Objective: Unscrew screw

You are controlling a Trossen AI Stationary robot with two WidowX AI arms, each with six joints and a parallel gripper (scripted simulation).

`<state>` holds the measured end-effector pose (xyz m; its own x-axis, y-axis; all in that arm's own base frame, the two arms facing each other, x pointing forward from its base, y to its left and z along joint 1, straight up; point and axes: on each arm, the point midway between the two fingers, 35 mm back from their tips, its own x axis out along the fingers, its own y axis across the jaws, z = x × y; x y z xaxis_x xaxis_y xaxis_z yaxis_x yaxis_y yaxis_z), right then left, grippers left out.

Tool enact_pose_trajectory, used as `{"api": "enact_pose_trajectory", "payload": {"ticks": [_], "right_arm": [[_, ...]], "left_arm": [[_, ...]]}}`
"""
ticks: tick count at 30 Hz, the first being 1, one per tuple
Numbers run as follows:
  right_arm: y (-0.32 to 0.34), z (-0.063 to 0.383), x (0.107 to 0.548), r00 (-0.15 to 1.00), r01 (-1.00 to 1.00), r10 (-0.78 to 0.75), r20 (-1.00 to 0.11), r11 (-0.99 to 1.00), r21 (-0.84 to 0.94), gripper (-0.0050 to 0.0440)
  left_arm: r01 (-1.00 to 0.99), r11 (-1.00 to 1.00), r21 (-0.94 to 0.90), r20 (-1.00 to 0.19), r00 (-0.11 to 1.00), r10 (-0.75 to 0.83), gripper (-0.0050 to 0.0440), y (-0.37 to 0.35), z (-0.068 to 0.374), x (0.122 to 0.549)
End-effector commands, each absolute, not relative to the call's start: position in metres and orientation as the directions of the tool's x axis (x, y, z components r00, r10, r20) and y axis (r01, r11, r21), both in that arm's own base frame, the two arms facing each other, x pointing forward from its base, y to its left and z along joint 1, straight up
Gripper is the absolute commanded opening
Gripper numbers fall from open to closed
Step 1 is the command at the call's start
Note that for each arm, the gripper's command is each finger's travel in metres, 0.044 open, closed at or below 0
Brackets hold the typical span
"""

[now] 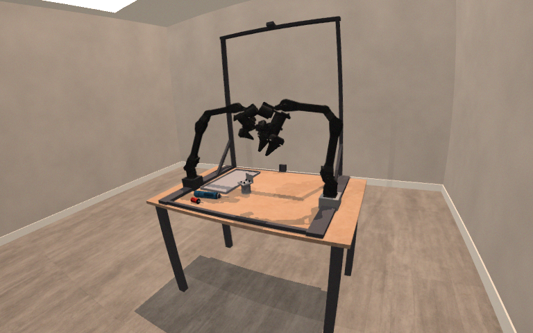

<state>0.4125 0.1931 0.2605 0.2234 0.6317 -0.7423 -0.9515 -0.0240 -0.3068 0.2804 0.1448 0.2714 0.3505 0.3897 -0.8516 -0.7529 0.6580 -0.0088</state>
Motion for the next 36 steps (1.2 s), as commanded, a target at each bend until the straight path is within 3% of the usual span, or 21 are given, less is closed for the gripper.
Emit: {"api": "enact_pose_trajectory", "payload": {"ticks": [1, 20, 36], "right_arm": [[0.193, 0.271, 0.410, 0.242, -0.943, 0.637, -0.732, -0.022, -0.331, 0.0440], [0.193, 0.271, 0.410, 0.242, -0.943, 0.637, -0.732, -0.022, -0.331, 0.0440], [0.193, 0.271, 0.410, 0.242, -0.943, 0.637, -0.732, -0.022, -0.331, 0.0440]], "left_arm": [[-0.753, 0.658, -0.017, -0.843, 0.365, 0.395, 0.0440, 0.145, 0.277, 0.280], [-0.751, 0.660, -0.016, -0.844, 0.364, 0.393, 0.0440, 0.144, 0.275, 0.279], [-0.518, 0.853, -0.060, -0.744, 0.593, 0.308, 0.0440, 0.084, 0.216, 0.313]]}}
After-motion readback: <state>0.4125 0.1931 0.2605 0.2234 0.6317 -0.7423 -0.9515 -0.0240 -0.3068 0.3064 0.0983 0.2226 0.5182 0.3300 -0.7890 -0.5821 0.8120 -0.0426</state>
